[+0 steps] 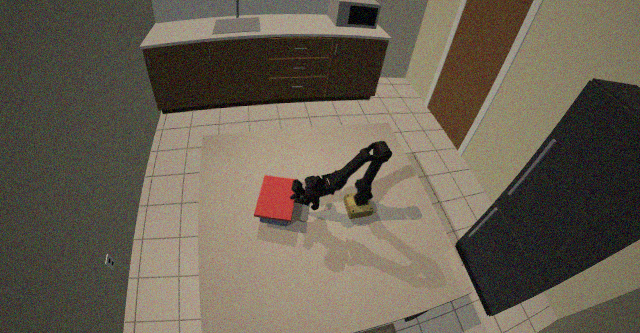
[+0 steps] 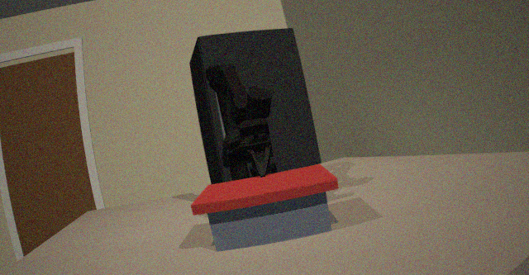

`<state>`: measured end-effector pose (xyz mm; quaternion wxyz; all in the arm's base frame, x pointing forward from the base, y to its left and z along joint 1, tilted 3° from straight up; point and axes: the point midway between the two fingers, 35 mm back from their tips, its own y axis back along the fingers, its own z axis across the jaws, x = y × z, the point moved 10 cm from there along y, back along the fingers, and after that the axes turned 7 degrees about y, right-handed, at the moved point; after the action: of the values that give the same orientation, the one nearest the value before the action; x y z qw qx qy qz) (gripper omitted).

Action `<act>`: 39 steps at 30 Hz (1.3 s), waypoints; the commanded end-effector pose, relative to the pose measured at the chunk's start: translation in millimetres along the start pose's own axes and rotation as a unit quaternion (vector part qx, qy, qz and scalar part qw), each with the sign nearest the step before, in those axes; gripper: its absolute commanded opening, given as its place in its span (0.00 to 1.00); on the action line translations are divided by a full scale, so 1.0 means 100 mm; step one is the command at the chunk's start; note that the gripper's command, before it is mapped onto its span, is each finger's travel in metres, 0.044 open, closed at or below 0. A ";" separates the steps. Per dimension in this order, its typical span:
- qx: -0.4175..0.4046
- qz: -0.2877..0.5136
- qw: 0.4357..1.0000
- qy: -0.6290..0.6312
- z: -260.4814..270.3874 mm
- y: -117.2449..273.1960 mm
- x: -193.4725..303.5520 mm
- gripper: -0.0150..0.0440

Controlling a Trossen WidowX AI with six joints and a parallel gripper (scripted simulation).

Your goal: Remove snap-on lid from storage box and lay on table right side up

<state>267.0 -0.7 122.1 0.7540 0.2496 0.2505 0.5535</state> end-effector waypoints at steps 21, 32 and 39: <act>-0.001 0.000 1.000 0.000 0.05 0.04 -0.01 0.25; -0.001 0.000 1.000 0.000 0.06 0.05 -0.01 0.25; -0.001 0.000 1.000 0.000 0.06 0.04 -0.01 0.25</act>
<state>267.0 -0.7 129.4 0.7542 0.2491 0.2499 0.5538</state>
